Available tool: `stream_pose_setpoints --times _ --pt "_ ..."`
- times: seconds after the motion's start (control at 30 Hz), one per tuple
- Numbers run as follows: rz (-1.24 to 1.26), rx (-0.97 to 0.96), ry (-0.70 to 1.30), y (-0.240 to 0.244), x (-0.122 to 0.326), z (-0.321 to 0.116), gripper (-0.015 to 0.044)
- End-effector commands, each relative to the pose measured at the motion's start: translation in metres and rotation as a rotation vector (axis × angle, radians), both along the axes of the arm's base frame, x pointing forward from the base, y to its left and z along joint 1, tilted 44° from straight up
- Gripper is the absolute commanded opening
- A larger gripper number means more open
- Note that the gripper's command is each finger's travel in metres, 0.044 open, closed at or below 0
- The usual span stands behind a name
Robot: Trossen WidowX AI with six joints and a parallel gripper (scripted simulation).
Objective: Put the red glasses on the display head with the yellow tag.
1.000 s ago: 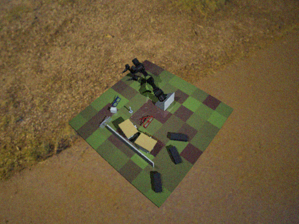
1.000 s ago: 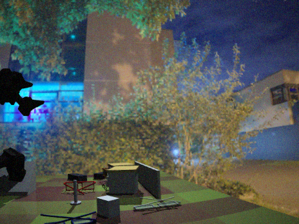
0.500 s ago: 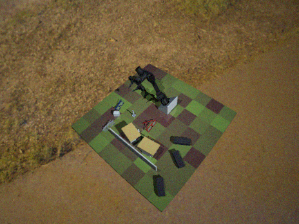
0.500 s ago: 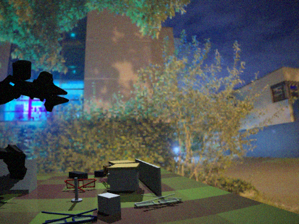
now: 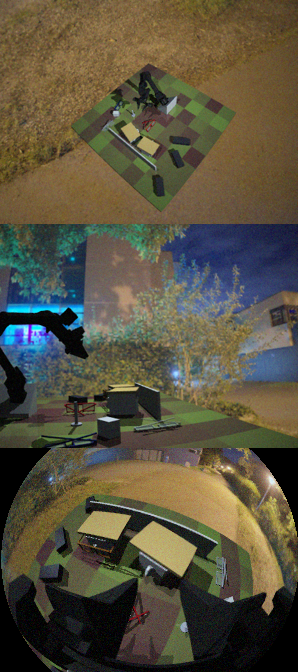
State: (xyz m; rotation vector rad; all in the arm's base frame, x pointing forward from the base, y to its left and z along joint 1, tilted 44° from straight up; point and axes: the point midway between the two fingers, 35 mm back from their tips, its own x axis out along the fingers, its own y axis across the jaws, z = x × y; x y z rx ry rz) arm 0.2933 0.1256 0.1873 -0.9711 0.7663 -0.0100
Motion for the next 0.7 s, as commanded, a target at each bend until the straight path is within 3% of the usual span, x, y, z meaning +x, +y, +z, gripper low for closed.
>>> stream_pose_setpoints --times 0.0,0.3,0.67 --pt "-0.226 0.018 0.174 -0.016 -0.001 -0.073 0.0200" --pt "-0.704 -0.045 0.383 -0.062 -0.041 -0.172 0.0200" --pt "-0.734 -0.053 0.391 -0.065 -0.044 -0.176 0.0200"
